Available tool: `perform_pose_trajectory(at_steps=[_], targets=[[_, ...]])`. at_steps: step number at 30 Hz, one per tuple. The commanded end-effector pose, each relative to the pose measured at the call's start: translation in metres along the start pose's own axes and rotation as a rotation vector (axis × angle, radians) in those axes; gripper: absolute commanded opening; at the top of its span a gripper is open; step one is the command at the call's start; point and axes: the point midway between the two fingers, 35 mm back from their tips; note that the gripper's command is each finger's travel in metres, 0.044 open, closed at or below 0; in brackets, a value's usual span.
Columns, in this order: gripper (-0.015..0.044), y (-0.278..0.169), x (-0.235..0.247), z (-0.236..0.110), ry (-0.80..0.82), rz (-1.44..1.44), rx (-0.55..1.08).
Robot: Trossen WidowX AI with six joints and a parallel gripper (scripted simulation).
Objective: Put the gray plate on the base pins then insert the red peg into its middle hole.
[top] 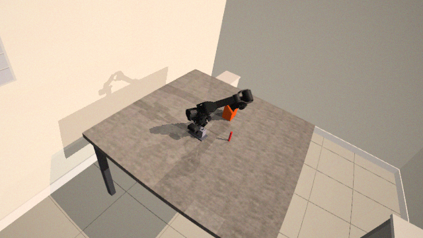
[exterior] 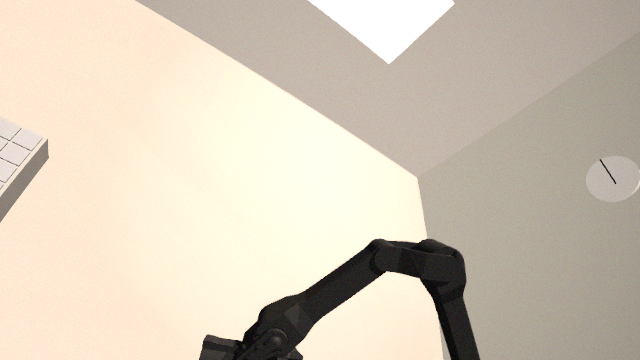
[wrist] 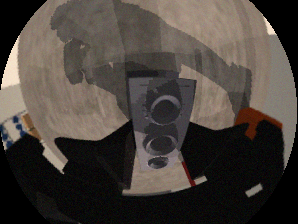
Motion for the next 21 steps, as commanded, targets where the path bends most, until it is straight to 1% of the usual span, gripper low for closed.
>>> perform_pose_trajectory(at_steps=[1,16,21], targets=[[0.0052,-0.0002,0.0005,-0.0011,0.002,-0.002,0.0],[0.044,-0.0002,0.0005,-0.0011,0.002,-0.002,0.0],[0.044,-0.0002,0.0005,-0.0011,0.002,-0.002,0.0]])
Point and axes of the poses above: the point midway between the two fingers, 35 mm back from their tips, its own z axis out along the fingers, its own x axis across the jaws, y = z × x, and after that the axes turned 6 degrees about z, right-handed
